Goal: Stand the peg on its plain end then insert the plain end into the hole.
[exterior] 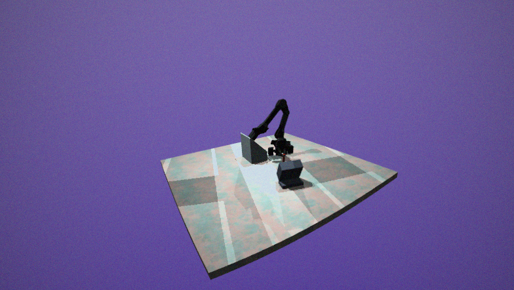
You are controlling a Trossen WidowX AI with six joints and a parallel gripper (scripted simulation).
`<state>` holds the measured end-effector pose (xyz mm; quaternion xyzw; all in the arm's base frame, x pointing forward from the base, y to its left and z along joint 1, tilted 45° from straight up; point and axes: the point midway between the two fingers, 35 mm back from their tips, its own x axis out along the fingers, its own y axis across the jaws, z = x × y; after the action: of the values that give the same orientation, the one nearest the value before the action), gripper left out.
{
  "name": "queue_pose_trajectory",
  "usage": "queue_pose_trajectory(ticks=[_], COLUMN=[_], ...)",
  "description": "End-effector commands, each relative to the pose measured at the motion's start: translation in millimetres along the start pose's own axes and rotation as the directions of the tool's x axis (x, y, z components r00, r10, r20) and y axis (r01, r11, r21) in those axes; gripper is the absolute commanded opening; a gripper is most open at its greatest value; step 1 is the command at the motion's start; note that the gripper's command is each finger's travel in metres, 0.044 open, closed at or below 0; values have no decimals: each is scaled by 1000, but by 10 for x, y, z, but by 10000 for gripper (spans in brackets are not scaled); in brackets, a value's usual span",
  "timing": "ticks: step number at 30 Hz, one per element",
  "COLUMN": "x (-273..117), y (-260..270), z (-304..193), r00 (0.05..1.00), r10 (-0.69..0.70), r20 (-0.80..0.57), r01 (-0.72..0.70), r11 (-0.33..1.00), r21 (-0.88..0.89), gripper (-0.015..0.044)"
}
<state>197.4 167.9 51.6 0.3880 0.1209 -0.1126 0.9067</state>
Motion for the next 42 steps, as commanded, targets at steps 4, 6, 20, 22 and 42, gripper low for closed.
queue_pose_trajectory(ticks=[4,6,20,22,42], x=[-15,-17,-36,-39,-47], y=[-2,-3,-8,-9,-13], z=[-23,-25,-36,-38,-29], r00=[1000,1000,999,999,998], r10=[0,0,2,2,6], r20=[4,8,33,37,63], r01=[0,0,-2,-2,-6], r11=[1000,1000,1000,1000,1000], r21=[0,0,1,1,0], gripper=[51,51,51,51,130])
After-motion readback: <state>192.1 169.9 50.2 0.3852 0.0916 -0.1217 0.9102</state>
